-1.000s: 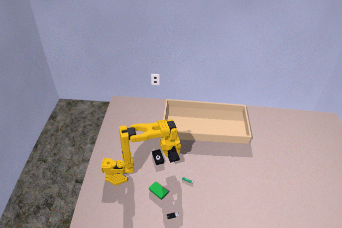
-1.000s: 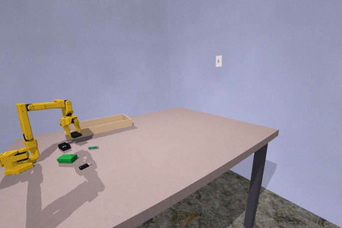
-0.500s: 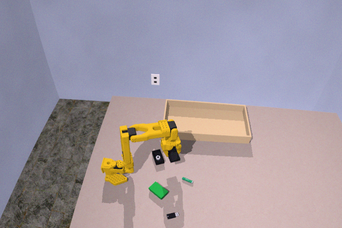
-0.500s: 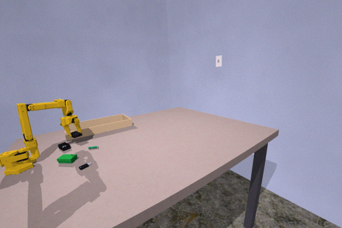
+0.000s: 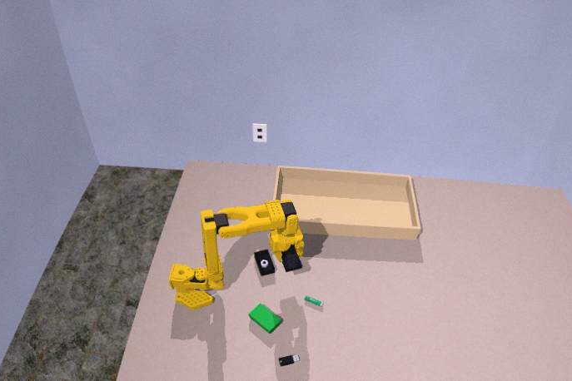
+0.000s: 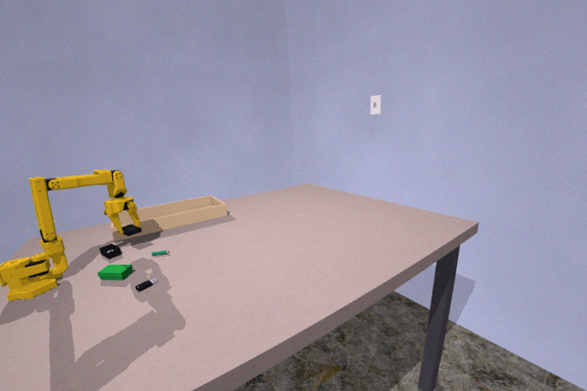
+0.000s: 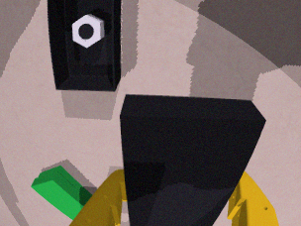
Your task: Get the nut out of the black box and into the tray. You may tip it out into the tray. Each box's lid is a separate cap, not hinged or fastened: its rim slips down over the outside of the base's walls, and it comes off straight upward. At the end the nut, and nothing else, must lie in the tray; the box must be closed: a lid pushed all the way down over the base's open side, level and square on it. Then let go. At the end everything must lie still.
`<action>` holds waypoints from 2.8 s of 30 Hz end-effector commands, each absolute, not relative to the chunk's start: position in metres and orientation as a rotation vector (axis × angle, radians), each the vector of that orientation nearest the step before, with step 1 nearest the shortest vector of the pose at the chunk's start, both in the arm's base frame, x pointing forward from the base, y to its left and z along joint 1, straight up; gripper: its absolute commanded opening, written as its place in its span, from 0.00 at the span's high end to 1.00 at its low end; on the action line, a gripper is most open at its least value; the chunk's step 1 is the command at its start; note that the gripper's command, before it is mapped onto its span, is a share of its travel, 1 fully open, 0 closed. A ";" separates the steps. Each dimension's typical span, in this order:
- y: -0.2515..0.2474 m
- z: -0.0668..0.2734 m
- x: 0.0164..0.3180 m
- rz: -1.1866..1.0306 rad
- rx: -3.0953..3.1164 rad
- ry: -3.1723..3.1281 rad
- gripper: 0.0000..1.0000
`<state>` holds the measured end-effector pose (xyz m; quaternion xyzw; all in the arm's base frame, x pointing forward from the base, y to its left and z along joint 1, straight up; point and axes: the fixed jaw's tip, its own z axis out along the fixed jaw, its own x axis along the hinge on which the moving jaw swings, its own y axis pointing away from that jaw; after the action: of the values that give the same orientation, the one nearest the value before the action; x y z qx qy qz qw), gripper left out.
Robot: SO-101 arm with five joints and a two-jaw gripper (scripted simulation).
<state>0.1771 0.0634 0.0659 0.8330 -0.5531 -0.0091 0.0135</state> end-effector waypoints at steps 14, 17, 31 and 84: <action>0.063 0.072 0.182 0.000 2.618 -1.737 0.79; 0.063 0.071 0.182 0.000 2.618 -1.737 0.79; 0.064 0.060 0.184 0.000 2.618 -1.737 0.79; 0.063 0.012 0.182 0.000 2.618 -1.737 0.79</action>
<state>0.1784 0.0638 0.0109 0.8330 -0.5531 -0.0060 0.0093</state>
